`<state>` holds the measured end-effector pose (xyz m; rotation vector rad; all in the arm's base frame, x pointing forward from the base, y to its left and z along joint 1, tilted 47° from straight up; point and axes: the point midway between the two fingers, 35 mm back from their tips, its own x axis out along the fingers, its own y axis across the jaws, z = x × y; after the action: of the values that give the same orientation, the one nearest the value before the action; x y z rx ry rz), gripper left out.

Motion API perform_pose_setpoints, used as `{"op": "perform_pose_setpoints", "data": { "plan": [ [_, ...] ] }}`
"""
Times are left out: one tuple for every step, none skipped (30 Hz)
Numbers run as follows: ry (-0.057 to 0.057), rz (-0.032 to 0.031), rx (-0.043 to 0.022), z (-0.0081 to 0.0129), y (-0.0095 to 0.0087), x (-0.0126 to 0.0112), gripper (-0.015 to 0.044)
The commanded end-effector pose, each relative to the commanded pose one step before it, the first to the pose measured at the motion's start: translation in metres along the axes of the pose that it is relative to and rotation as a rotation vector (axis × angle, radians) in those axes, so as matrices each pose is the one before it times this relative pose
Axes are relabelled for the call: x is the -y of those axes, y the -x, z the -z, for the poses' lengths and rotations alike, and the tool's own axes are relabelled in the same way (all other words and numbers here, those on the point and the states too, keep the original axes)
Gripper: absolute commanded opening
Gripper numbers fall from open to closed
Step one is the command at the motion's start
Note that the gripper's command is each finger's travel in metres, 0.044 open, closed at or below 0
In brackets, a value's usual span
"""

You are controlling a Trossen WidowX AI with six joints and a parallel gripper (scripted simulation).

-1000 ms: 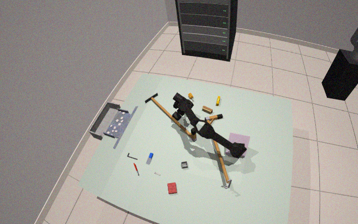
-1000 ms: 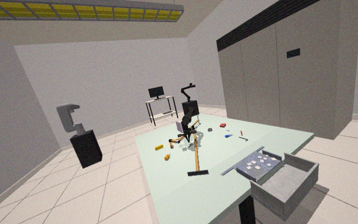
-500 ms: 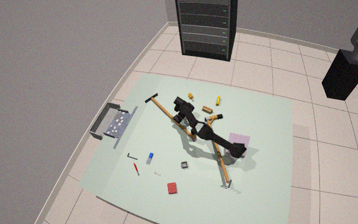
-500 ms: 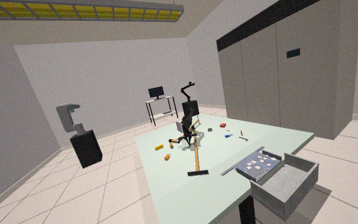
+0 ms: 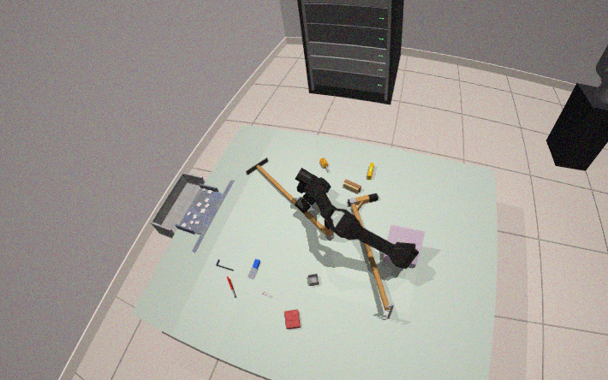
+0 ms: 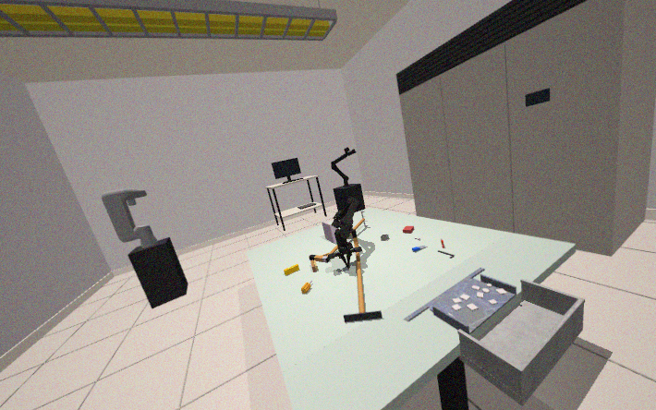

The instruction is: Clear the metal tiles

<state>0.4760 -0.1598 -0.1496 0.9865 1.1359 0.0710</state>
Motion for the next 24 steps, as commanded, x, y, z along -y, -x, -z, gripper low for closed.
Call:
{"op": "perform_pose_setpoints", "data": {
  "plan": [
    [-0.0028,0.00428,0.00120,-0.00109,-0.00100,-0.00318,0.0000],
    [0.0000,0.00006,-0.00004,-0.00028,-0.00010,-0.00089,0.0000],
    [0.0000,0.00006,-0.00004,-0.00027,-0.00010,-0.00089,0.0000],
    [0.0000,0.00006,-0.00004,-0.00027,-0.00010,-0.00089,0.0000],
    [0.0000,0.00006,-0.00003,-0.00027,-0.00010,-0.00089,0.0000],
    [0.0000,0.00006,-0.00003,-0.00027,-0.00010,-0.00089,0.0000],
    [0.0000,0.00005,-0.00003,-0.00027,-0.00010,-0.00090,0.0000],
    [0.0000,0.00005,-0.00003,-0.00026,-0.00010,-0.00090,0.0000],
    [0.0000,0.00005,-0.00003,-0.00026,-0.00010,-0.00090,0.0000],
    [0.0000,0.00005,-0.00003,-0.00026,-0.00010,-0.00090,0.0000],
    [0.0000,0.00005,-0.00003,-0.00026,-0.00010,-0.00090,0.0000],
    [0.0000,0.00005,-0.00003,-0.00026,-0.00010,-0.00090,0.0000],
    [0.0000,0.00004,-0.00003,-0.00026,-0.00010,-0.00090,0.0000],
    [0.0000,0.00004,-0.00003,-0.00025,-0.00010,-0.00090,0.0000],
    [0.0000,0.00004,-0.00003,-0.00025,-0.00010,-0.00091,0.0000],
    [0.0000,0.00004,-0.00003,-0.00025,-0.00010,-0.00091,0.0000],
    [0.0000,0.00004,-0.00003,-0.00025,-0.00010,-0.00091,0.0000],
    [0.0000,0.00004,-0.00003,-0.00025,-0.00010,-0.00091,0.0000],
    [0.0000,0.00003,-0.00003,-0.00024,-0.00010,-0.00091,0.0000],
    [0.0000,0.00003,-0.00003,-0.00024,-0.00010,-0.00091,0.0000],
    [0.0000,0.00003,-0.00003,-0.00024,-0.00010,-0.00091,0.0000],
    [0.0000,0.00003,-0.00002,-0.00024,-0.00010,-0.00092,0.0000],
    [0.0000,0.00003,-0.00002,-0.00024,-0.00010,-0.00092,0.0000],
    [0.0000,0.00002,-0.00002,-0.00023,-0.00010,-0.00092,0.0000]
  ]
}}
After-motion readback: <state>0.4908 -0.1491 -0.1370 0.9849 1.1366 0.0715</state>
